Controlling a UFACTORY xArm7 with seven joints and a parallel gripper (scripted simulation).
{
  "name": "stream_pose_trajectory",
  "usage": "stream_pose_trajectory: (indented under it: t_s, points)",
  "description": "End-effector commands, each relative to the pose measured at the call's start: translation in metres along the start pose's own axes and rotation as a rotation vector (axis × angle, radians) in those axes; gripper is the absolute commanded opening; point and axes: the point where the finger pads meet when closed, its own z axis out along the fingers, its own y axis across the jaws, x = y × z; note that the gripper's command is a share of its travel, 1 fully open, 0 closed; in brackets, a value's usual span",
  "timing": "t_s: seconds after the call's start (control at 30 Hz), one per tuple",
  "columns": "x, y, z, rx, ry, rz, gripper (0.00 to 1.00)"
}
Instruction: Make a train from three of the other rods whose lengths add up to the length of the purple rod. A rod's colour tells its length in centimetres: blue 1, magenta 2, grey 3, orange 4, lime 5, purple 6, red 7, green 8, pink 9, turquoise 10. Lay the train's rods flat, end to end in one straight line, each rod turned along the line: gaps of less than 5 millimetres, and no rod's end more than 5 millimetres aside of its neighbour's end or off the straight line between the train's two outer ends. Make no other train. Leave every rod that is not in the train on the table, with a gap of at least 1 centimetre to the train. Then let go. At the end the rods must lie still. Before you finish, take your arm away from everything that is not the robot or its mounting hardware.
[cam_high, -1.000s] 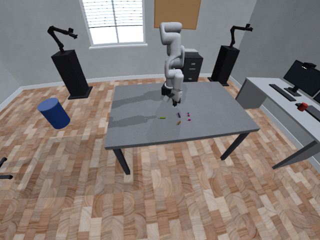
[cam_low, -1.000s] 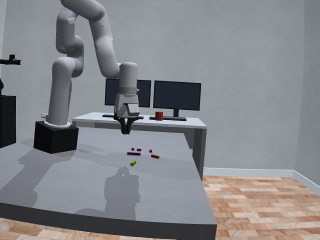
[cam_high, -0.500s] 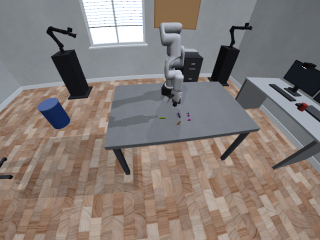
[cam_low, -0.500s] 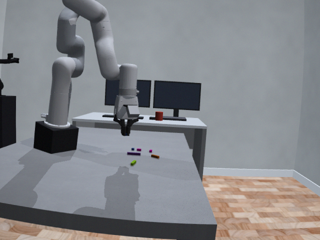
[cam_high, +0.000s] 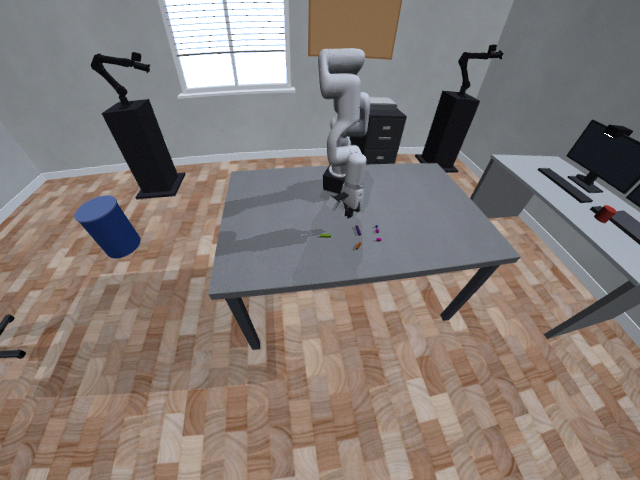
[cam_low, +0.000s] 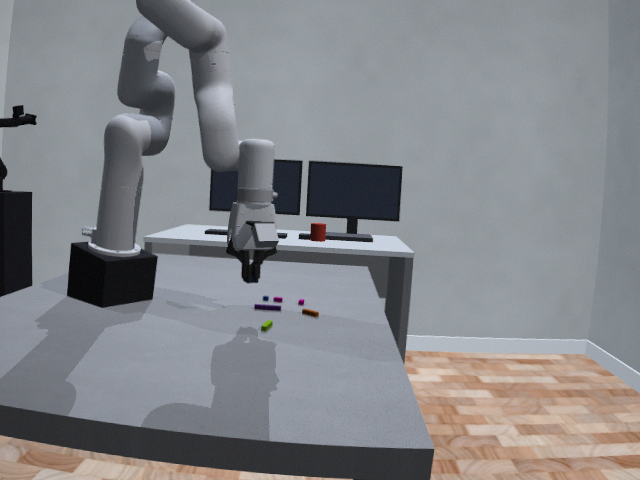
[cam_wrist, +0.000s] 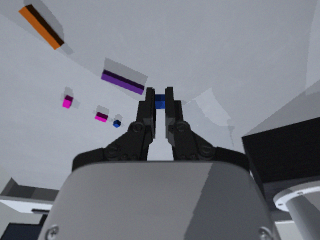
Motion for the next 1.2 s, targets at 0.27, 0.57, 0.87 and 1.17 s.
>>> stream_pose_trajectory:
  t_s: [0.27,0.57,0.87,1.17]
  points:
    - [0.001,-0.001,0.021,0.001,0.006,0.000,0.04]
    - [0.001,-0.001,0.036,0.001,0.006,0.000,0.04]
    - [0.001,-0.001,0.052,0.001,0.006,0.000,0.04]
    - [0.001,-0.001,0.056,0.001,0.006,0.000,0.04]
